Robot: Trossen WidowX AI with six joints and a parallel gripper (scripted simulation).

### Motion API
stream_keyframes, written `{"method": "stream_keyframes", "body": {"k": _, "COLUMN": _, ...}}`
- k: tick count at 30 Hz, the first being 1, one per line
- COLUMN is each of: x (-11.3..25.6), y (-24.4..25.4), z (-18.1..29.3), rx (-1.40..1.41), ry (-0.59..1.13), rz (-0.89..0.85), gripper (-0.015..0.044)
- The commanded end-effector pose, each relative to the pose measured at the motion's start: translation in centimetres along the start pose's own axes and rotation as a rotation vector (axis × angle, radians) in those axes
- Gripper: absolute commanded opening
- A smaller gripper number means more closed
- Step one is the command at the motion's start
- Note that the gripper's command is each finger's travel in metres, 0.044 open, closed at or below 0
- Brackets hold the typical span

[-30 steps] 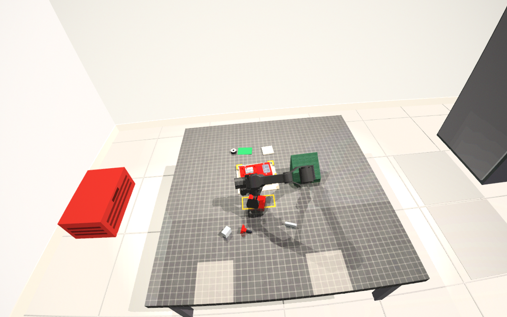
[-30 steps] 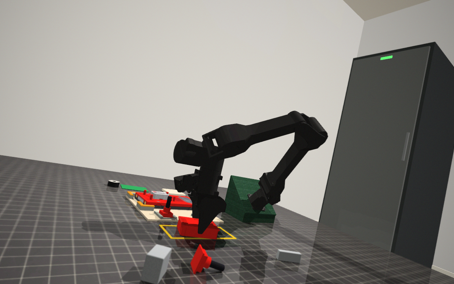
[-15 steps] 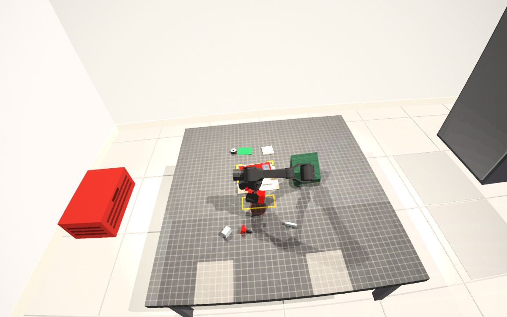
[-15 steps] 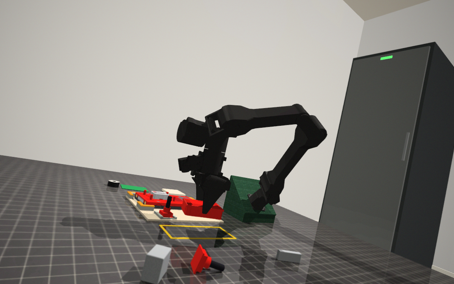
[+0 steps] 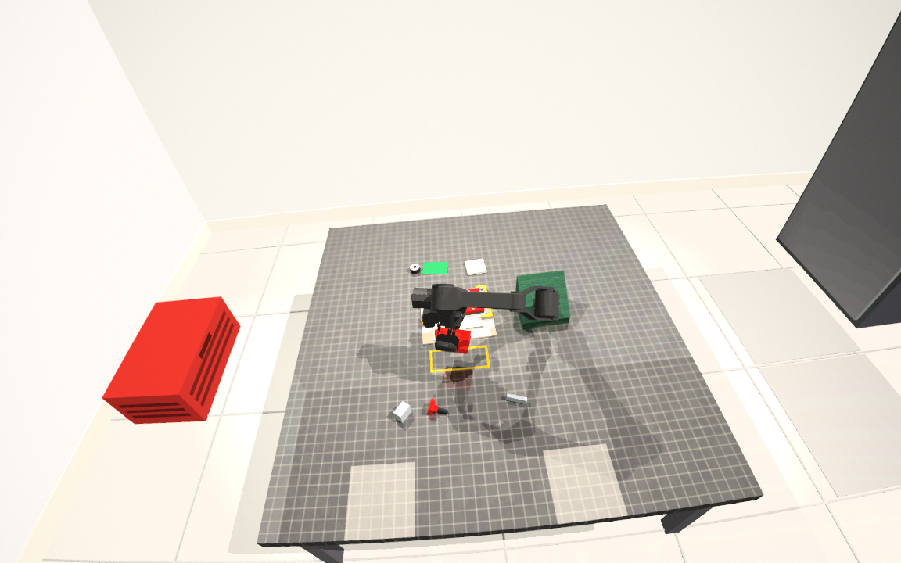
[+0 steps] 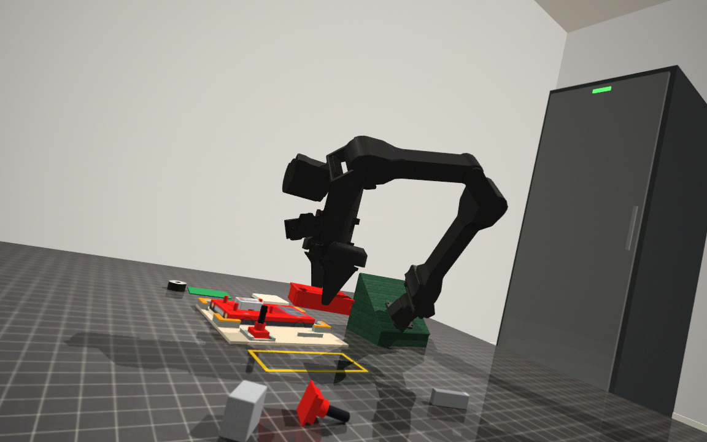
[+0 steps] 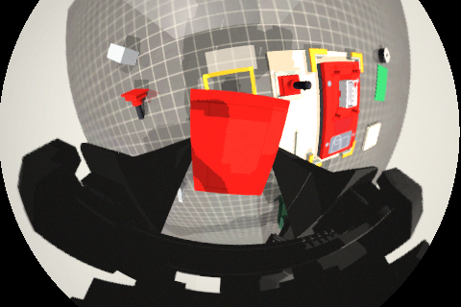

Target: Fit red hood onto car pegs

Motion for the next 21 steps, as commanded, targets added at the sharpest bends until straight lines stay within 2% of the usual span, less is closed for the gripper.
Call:
{"method": "stream_keyframes", "body": {"k": 1, "x": 0.0, "y": -0.4, "z": -0.3, "rx": 0.005, "ry": -0.002, "rz": 0.003, "gripper": 0.0000}}
{"method": "stream_keyframes", "body": {"k": 21, "x": 0.7, "y": -11.4, "z": -7.4, "rx": 0.172, "ry": -0.016, "rz": 0.045, "gripper": 0.0000}}
Point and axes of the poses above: the point midway between the two fingers, 35 mm back from their tips, its own x axis back along the fingers, its own y axis across the jaws, z = x × y, the point moved 4 cm from there along x, back along the fingers, and after that the axes turned 4 degrees about -x, right-handed, at the moved point
